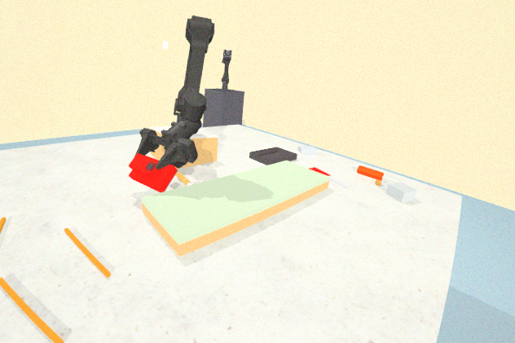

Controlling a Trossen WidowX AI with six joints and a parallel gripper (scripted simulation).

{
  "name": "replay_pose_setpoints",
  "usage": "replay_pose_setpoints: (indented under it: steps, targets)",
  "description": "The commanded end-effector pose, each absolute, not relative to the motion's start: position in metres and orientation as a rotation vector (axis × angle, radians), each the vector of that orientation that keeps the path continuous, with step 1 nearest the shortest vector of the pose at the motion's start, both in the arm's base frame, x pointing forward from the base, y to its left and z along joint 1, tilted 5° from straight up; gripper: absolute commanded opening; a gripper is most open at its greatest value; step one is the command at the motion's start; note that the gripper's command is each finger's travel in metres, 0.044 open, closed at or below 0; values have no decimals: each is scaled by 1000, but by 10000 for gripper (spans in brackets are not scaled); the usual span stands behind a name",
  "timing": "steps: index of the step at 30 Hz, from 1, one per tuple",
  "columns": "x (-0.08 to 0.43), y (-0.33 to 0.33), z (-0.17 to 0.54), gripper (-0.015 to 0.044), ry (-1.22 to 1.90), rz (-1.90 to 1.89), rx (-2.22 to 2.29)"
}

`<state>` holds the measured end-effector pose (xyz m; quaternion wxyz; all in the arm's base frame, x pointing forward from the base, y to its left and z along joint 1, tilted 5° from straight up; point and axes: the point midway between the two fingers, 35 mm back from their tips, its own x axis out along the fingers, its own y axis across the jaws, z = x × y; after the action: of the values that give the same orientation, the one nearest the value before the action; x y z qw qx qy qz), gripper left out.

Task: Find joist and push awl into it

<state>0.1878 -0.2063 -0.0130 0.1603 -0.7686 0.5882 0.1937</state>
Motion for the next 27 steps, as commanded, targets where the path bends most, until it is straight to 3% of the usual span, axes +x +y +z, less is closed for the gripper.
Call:
replay_pose_setpoints:
  steps: [1,27]
  targets:
    - [190,-208,-12,0,1689,532,-2198]
    - [188,-208,-27,0,1686,544,-2194]
